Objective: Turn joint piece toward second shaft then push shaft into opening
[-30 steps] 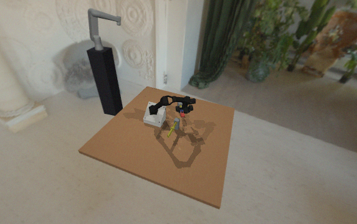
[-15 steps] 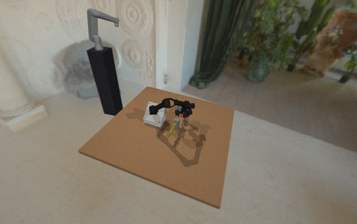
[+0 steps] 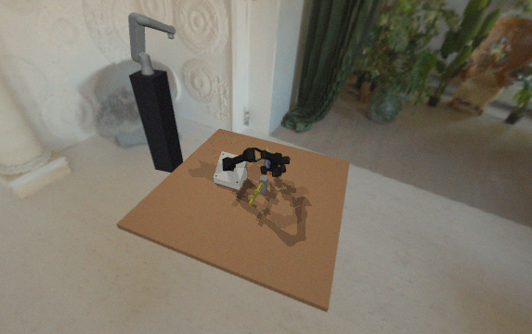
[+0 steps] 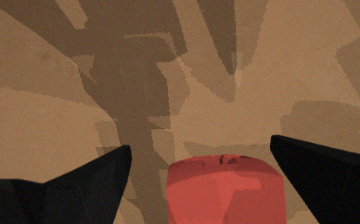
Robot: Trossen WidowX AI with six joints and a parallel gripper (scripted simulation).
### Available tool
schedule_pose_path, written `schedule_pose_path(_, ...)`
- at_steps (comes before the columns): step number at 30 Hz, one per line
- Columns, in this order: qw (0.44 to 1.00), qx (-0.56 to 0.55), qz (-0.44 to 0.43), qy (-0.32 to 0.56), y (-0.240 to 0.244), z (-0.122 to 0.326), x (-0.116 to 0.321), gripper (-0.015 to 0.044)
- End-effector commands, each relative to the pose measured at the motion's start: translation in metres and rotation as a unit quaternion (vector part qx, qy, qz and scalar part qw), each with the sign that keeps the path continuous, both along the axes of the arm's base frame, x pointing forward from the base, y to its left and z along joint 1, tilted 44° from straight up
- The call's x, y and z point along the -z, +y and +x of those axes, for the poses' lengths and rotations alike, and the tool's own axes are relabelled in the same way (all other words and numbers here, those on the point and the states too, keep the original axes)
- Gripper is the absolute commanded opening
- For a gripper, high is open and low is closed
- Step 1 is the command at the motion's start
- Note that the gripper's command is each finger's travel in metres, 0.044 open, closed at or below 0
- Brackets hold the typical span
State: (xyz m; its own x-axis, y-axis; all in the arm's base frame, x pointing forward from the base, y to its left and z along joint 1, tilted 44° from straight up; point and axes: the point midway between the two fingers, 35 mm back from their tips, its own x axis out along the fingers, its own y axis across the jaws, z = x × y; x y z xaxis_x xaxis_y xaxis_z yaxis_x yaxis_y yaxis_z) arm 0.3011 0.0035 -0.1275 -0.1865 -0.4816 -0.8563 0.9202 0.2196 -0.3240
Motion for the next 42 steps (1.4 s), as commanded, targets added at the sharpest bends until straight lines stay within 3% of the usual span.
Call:
schedule_pose_path(1, 1.0, -0.003, -0.002, 0.004, -0.0035, -0.0026, 0.0044, 0.044)
schedule_pose_path(11, 1.0, -0.003, -0.002, 0.004, -0.0035, -0.0026, 0.0044, 0.0182)
schedule_pose_path(42, 1.0, -0.003, -0.002, 0.004, -0.0035, -0.0026, 0.0044, 0.0182)
